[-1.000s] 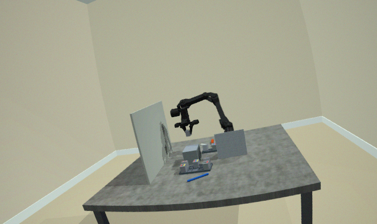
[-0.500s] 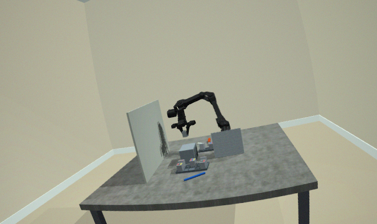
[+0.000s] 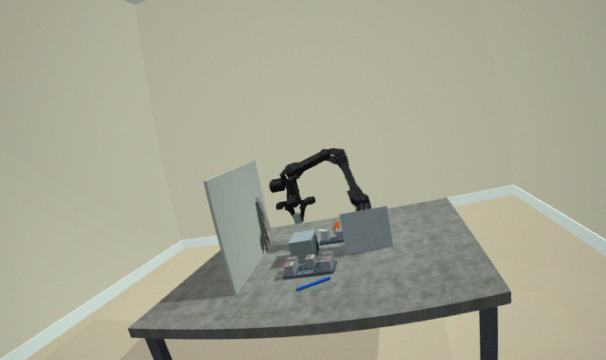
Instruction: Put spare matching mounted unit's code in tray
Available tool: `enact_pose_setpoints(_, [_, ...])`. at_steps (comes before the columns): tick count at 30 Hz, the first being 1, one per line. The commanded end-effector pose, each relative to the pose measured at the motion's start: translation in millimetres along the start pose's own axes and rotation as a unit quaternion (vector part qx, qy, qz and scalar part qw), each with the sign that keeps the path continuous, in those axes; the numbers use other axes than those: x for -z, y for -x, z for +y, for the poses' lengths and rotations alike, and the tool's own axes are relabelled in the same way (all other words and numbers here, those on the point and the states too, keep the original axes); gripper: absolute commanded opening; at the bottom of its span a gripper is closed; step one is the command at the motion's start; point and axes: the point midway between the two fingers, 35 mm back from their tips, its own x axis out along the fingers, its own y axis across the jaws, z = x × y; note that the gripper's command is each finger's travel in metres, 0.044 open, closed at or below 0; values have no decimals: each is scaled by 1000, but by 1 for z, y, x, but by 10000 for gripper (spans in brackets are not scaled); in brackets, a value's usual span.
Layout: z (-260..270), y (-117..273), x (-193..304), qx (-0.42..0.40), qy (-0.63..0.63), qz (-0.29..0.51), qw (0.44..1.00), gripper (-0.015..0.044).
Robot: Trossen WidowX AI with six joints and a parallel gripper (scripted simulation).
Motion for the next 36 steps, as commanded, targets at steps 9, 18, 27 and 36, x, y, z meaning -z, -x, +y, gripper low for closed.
enact_pose_setpoints(9, [-2, -11, -2, 3, 3, -3, 1000, 0])
enact_pose_setpoints(18, [-3, -20, -2, 3, 3, -3, 1000, 0])
enact_pose_setpoints(27, [-3, -29, -2, 3, 3, -3, 1000, 0])
enact_pose_setpoints(36, [-3, -38, -2, 3, 3, -2, 1000, 0])
